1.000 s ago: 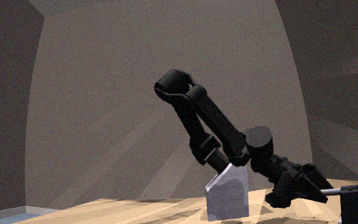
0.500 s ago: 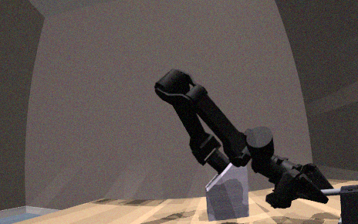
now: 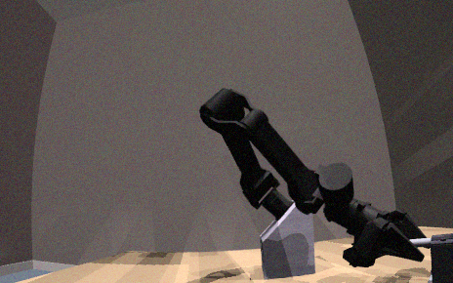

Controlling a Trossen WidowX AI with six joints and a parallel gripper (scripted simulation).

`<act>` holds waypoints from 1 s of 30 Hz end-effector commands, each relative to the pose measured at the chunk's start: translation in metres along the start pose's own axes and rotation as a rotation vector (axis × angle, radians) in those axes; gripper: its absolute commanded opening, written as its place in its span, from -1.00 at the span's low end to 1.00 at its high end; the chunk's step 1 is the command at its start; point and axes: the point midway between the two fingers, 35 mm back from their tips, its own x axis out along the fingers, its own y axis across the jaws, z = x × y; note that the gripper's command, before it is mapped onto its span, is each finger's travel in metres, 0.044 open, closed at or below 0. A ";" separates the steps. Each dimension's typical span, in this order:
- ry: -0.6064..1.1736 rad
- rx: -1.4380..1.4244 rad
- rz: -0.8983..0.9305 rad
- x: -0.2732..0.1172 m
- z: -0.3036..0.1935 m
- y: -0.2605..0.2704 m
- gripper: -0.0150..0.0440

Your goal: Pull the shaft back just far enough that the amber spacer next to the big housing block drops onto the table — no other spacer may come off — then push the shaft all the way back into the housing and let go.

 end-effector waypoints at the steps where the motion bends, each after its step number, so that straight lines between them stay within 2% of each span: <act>1: 0.006 -0.003 0.000 0.002 -0.002 0.001 1.00; 17: 0.000 0.000 0.000 0.000 0.000 0.000 -0.42; 20: 0.000 0.000 0.000 0.000 0.000 0.000 -0.49; 30: 0.006 -0.003 -0.001 -0.004 0.002 0.000 -0.49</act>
